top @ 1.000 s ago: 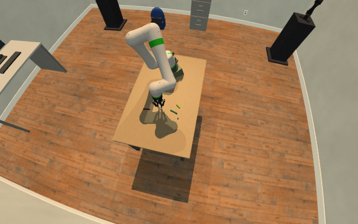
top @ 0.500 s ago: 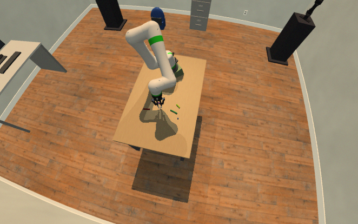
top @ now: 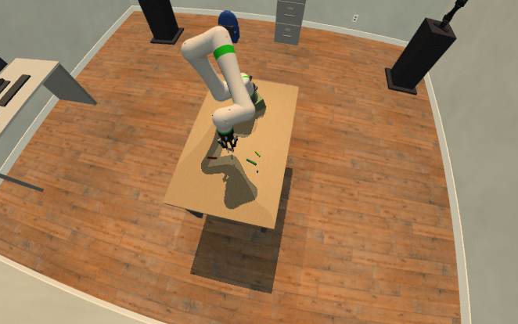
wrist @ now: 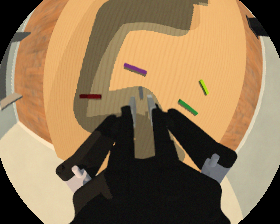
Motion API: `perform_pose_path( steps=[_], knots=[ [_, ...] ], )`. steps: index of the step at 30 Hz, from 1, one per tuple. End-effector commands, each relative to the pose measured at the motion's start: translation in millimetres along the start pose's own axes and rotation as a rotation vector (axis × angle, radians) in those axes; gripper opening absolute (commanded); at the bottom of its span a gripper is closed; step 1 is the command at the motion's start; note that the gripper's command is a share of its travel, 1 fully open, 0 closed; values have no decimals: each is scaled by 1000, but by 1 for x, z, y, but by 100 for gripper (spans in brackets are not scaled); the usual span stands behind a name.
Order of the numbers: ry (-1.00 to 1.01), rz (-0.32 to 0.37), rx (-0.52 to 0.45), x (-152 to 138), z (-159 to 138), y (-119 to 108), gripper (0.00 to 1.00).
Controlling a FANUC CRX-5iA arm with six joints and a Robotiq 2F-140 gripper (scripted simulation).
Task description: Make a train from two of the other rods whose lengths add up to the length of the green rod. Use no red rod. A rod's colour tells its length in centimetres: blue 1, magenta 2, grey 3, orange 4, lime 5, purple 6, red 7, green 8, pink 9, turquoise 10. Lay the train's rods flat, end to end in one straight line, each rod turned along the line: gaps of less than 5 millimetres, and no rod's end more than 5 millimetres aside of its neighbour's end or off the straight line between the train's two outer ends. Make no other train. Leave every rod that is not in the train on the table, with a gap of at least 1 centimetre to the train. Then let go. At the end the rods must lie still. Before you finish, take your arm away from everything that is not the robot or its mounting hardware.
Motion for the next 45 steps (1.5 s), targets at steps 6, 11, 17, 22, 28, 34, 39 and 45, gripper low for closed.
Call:
perform_pose_path(
  steps=[6, 11, 17, 22, 28, 34, 39, 45],
  knots=[
    [0, 0, 0, 0, 0, -2, 100],
    [0, 0, 0, 0, 0, -2, 100],
    [0, 0, 0, 0, 0, -2, 100],
    [0, 0, 0, 0, 0, -2, 100],
    [-164, -4, 2, 55, 5, 5, 100],
    [-308, -5, 3, 102, 15, 11, 100],
    [-433, -4, 2, 141, 28, 15, 100],
    [-578, 0, 0, 184, 47, 20, 100]
  ],
)
Point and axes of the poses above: the point where the finger pads meet when closed, its own y axis out along the fingers, its own x axis across the jaws, z = x × y, the point moved 10 cm from there along -y, back along the fingers, and after that the axes turned 13 degrees about y, right-handed, at the moved point
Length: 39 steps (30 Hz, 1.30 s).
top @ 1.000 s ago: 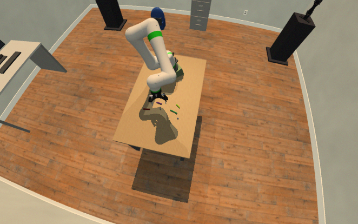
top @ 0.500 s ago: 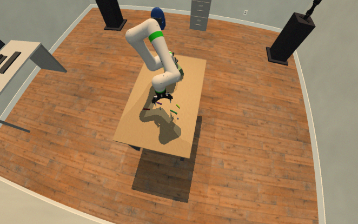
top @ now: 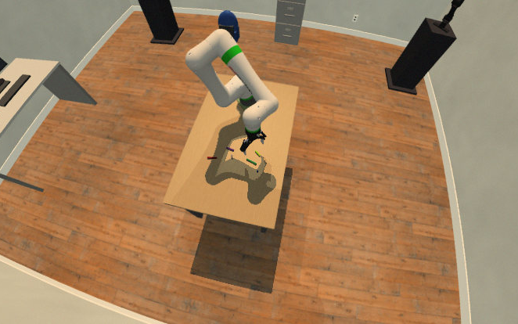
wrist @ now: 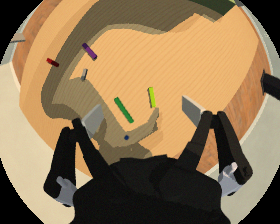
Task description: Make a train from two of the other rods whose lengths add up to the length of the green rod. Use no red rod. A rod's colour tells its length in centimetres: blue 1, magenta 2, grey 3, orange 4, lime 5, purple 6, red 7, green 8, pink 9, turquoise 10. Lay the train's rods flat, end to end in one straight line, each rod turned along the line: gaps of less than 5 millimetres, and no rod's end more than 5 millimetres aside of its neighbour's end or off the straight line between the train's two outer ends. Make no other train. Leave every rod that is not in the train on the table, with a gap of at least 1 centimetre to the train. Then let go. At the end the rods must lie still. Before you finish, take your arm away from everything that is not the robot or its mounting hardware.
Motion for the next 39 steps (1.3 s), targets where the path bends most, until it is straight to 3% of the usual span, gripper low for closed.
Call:
perform_pose_path(
  steps=[1, 2, 39],
  knots=[
    [-86, 4, -2, 30, -3, 3, 100],
    [-86, 4, -2, 30, -3, 3, 15],
    [-86, 4, -2, 30, -3, 3, 15]
  ],
)
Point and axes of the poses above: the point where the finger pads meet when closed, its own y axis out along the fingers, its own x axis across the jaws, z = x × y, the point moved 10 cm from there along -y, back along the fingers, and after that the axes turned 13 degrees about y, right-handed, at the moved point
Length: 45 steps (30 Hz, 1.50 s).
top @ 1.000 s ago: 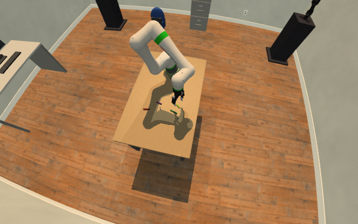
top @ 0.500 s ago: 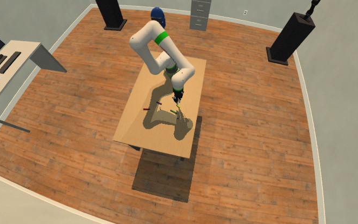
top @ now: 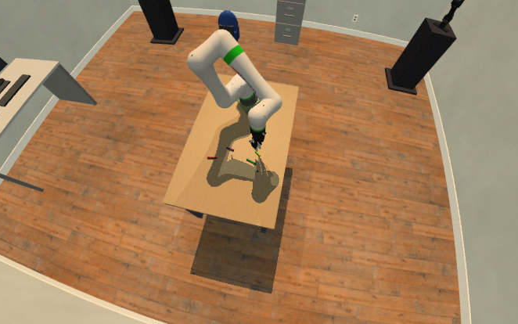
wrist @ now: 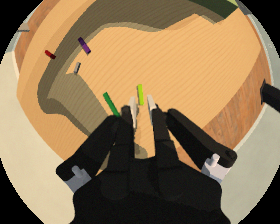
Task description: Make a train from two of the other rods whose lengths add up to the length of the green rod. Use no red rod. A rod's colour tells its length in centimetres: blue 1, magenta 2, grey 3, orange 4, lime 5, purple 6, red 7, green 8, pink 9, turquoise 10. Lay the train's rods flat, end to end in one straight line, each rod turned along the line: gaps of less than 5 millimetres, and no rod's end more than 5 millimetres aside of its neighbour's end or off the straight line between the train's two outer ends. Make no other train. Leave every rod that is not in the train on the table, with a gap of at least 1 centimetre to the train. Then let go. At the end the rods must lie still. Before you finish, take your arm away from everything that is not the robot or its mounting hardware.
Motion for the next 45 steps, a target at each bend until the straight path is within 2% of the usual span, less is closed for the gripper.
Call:
perform_pose_path(
  steps=[1, 16, 45],
  knots=[
    [0, 0, 0, 0, 0, 0, 15],
    [0, 0, 0, 0, 0, 6, 15],
    [0, 0, 0, 0, -1, 44, 15]
  ],
)
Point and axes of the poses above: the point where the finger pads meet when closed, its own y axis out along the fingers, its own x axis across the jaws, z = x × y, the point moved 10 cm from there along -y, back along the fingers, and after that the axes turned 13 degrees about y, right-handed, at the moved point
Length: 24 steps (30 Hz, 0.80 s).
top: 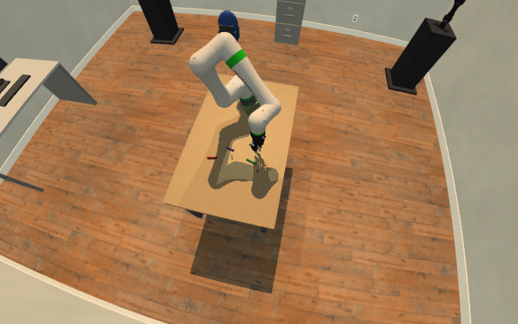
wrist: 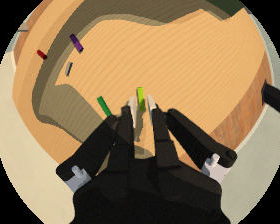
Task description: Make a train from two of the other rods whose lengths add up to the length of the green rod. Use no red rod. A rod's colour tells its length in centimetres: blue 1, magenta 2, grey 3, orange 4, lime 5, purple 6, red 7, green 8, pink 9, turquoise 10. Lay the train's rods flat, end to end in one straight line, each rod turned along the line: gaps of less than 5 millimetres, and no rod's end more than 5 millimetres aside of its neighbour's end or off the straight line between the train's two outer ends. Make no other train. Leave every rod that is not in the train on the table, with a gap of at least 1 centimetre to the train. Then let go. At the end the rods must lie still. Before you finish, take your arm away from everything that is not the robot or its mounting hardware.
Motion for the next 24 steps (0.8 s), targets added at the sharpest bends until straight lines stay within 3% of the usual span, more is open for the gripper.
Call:
perform_pose_path(
  steps=[1, 24],
  knots=[
    [0, 0, 0, 0, 0, 4, 15],
    [0, 0, 0, 0, 0, 10, 15]
  ],
)
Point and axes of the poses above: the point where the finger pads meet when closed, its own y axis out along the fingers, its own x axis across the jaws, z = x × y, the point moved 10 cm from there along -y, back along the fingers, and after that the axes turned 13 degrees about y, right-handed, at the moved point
